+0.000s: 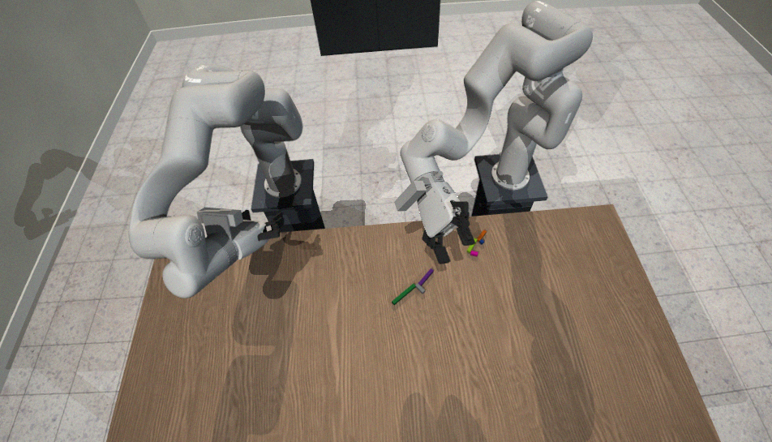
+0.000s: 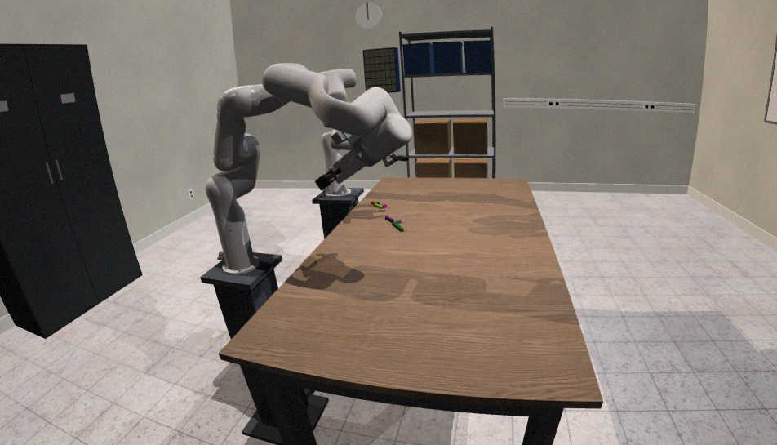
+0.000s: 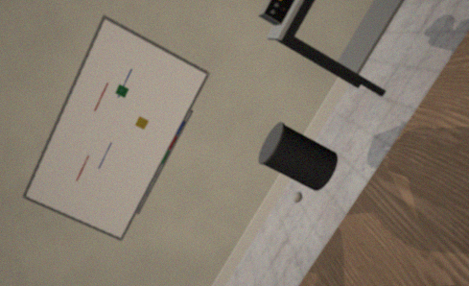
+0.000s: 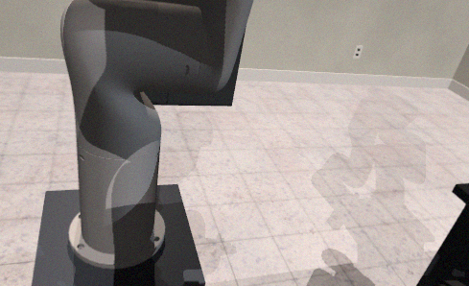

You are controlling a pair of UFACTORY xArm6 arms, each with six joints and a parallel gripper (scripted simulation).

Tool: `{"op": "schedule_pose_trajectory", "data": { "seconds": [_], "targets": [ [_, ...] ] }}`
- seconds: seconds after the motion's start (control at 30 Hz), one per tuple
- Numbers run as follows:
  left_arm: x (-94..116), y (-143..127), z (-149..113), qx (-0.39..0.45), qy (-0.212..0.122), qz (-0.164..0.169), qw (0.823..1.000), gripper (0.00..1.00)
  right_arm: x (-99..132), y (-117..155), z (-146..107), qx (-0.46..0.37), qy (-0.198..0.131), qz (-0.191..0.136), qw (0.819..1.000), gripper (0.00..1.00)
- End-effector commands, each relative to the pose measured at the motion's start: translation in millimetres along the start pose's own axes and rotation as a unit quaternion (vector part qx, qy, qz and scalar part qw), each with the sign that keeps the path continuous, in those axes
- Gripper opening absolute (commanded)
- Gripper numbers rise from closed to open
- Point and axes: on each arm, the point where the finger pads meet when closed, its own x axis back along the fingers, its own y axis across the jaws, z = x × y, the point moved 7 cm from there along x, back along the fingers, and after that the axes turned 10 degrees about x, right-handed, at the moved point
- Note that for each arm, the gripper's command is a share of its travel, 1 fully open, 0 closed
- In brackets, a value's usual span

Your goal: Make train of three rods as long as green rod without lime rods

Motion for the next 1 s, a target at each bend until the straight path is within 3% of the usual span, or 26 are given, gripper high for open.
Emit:
{"op": "schedule_pose_trajectory", "data": {
  "seconds": [0.0, 0.67, 0.8, 0.97],
  "targets": [
    [0, -1, 1, 0.002, 0.001, 0.0, 1.0, 1.0, 1, 1, 1, 0.001, -0.002, 0.0, 1.0, 1.0],
    [-1, -1, 1, 0.002, 0.0, 0.001, 1.0, 1.0, 0, 2, -1, 0.007, -0.004, 0.004, 1.0, 1.0],
    [-4, -4, -1, 0.002, -0.008, 0.004, 1.0, 1.0, -3, 14, -9, 0.046, -0.012, 0.023, 0.999, 1.0],
    [-17, -13, -10, 0.003, -0.032, 0.013, 0.999, 1.0, -15, 48, -33, 0.157, -0.03, 0.079, 0.984, 1.0]
  ]
}}
